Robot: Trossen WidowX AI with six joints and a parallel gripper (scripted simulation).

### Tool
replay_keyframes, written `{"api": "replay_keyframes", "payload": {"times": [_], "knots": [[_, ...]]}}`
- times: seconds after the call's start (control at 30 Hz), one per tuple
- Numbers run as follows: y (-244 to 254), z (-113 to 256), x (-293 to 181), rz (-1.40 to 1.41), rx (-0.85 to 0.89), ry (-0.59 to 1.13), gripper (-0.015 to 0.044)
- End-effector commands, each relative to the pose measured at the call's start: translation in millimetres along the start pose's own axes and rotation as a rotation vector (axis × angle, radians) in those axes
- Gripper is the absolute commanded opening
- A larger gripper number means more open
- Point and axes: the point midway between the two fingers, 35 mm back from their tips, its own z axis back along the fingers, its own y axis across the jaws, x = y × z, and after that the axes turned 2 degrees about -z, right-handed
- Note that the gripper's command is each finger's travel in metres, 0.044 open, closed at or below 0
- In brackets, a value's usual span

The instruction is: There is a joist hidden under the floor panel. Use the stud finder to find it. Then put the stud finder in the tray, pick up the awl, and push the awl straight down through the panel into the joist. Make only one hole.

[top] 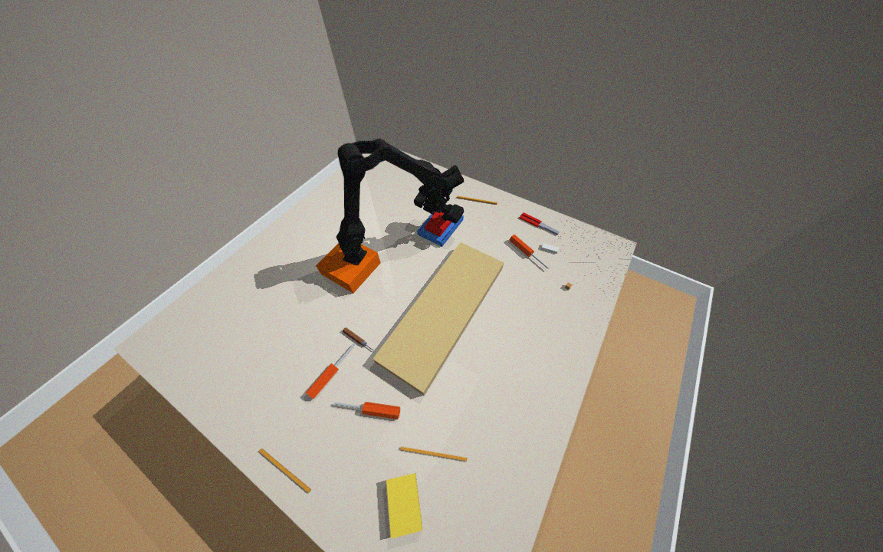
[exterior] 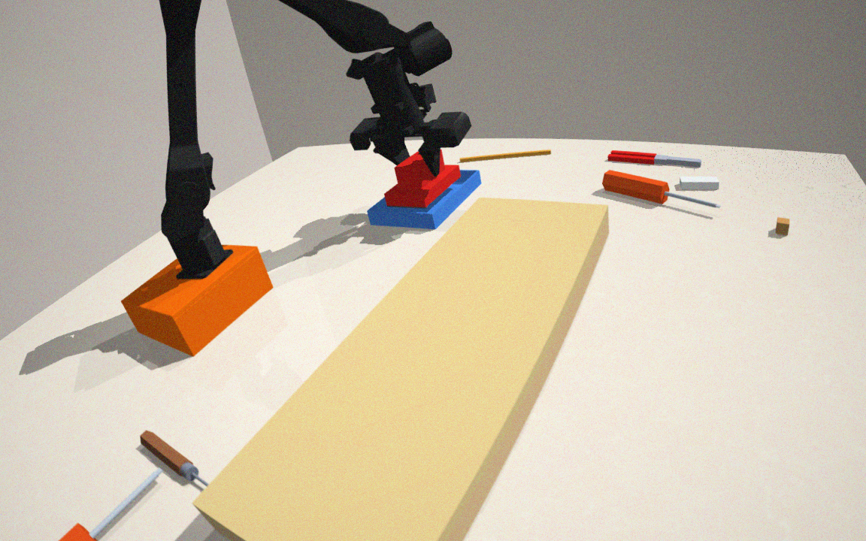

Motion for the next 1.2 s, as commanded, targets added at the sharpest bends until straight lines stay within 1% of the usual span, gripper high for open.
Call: {"api": "replay_keyframes", "payload": {"times": [0.0,0.37,0.77,0.83,0.93,1.03,1.07,1.17], "knots": [[0,-4,0,-0.003,-0.002,-0.005,0.0000],[0,-17,-4,-0.003,-0.002,-0.005,0.0000],[0,-15,-5,0.000,0.000,0.000,0.0315],[0,-7,-1,0.000,0.000,0.000,0.0368],[-1,20,9,0.000,0.000,0.000,0.0440],[0,64,19,0.000,0.000,0.000,0.0440],[1,74,21,0.000,0.000,0.000,0.0440],[1,77,21,0.000,0.000,0.000,0.0440]]}}
